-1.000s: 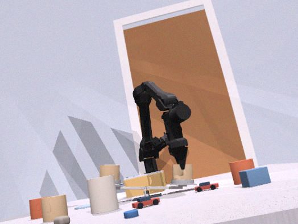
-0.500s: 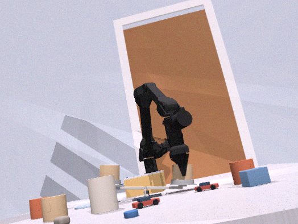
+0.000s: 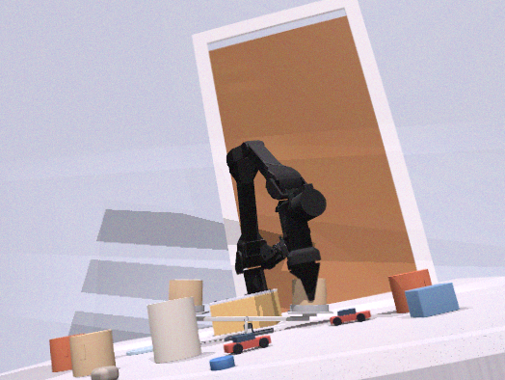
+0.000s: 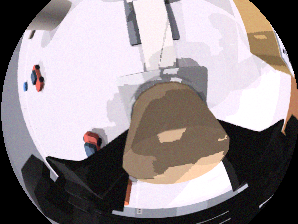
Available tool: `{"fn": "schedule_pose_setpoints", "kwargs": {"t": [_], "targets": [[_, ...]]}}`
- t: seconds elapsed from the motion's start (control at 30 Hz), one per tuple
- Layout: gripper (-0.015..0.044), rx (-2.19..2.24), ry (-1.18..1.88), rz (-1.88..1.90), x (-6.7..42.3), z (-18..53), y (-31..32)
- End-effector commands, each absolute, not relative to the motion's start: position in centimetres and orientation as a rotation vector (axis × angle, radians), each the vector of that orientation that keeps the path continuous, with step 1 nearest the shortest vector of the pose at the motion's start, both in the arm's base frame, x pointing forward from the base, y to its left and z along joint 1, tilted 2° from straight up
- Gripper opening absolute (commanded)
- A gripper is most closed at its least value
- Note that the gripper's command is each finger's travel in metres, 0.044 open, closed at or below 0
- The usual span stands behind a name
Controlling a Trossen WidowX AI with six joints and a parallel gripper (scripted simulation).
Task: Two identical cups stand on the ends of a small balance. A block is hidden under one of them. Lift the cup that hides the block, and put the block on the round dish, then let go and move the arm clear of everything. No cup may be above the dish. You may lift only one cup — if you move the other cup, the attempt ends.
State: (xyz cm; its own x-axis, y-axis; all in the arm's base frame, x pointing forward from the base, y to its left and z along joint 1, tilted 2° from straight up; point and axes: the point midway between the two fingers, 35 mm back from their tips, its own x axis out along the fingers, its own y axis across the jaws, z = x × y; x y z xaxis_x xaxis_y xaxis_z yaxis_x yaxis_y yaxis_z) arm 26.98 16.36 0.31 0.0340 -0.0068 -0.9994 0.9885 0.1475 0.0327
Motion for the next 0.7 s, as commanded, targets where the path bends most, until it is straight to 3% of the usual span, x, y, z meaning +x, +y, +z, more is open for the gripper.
{"fn": "schedule_pose_setpoints", "kwargs": {"t": [0.0, 0.27, 0.67], "targets": [[0.0202, 1.108, 1.24, -1.084, 27.0, 0.3, 16.3], [0.0, 1.108, 1.24, -1.084, 27.1, 1.2, 16.4], [0.0, 1.108, 1.24, -1.084, 27.3, 2.6, 16.6]]}}
